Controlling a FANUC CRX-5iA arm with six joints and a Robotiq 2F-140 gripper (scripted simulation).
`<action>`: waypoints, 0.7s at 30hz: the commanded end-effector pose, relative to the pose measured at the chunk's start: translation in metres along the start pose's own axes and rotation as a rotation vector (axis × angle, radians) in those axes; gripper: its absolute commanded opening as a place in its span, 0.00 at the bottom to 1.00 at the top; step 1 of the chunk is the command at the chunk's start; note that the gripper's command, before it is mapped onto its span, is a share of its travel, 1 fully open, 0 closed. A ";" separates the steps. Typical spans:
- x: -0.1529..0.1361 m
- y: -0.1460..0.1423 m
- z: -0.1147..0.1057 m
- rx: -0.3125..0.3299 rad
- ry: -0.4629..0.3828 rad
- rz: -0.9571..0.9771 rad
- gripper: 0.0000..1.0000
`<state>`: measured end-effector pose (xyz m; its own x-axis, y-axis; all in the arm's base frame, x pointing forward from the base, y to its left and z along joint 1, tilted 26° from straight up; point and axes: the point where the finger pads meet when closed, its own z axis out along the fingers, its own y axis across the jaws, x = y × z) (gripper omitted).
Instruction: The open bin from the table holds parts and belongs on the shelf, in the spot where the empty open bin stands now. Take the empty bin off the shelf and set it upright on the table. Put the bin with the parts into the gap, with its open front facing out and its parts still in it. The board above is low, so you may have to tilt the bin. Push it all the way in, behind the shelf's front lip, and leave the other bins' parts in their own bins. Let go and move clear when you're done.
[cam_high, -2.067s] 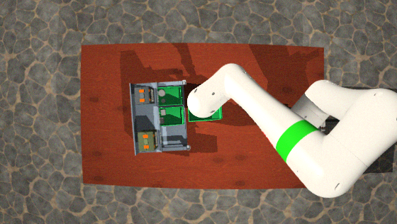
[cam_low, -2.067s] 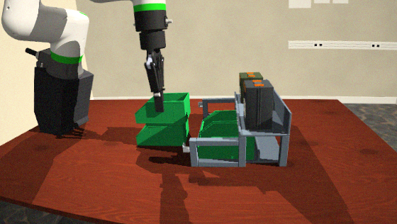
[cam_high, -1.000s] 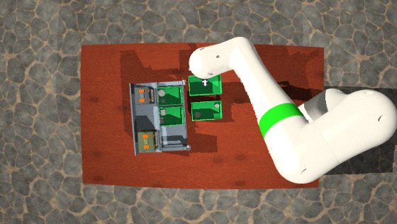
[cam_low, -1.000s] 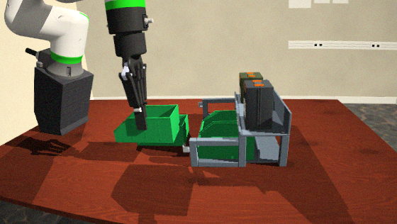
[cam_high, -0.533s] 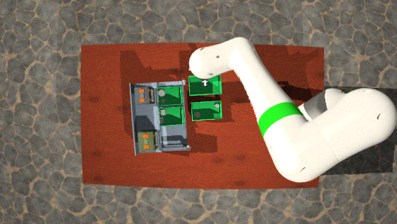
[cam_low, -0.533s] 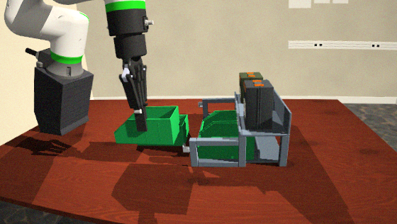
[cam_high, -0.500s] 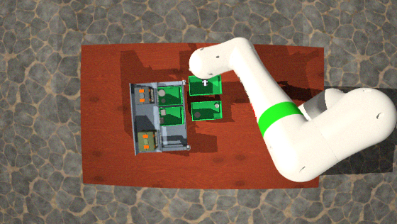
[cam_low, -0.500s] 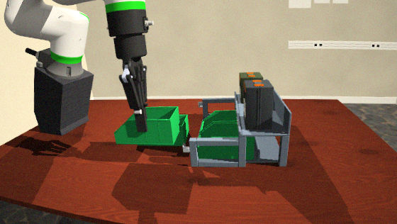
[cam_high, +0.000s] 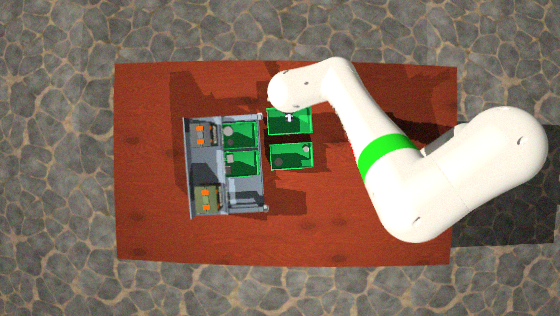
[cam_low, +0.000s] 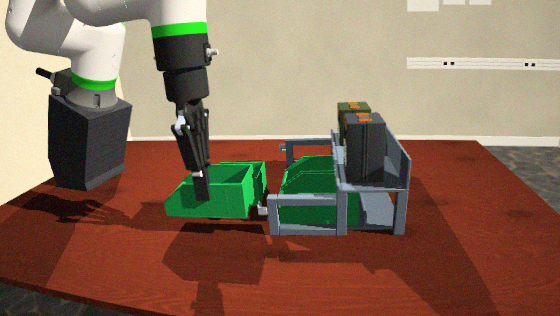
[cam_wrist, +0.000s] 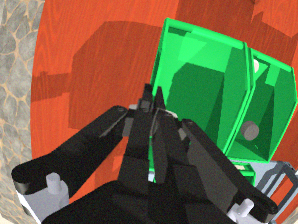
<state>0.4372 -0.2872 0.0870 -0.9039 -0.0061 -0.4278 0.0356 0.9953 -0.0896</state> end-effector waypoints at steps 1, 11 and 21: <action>-0.001 -0.001 0.008 0.001 -0.001 0.000 0.10; -0.001 -0.001 0.029 0.001 -0.001 0.000 0.10; -0.001 -0.001 0.040 0.001 -0.001 0.000 0.10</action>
<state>0.4544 -0.2913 0.0511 -0.9037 -0.0062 -0.4281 0.0356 0.9953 -0.0896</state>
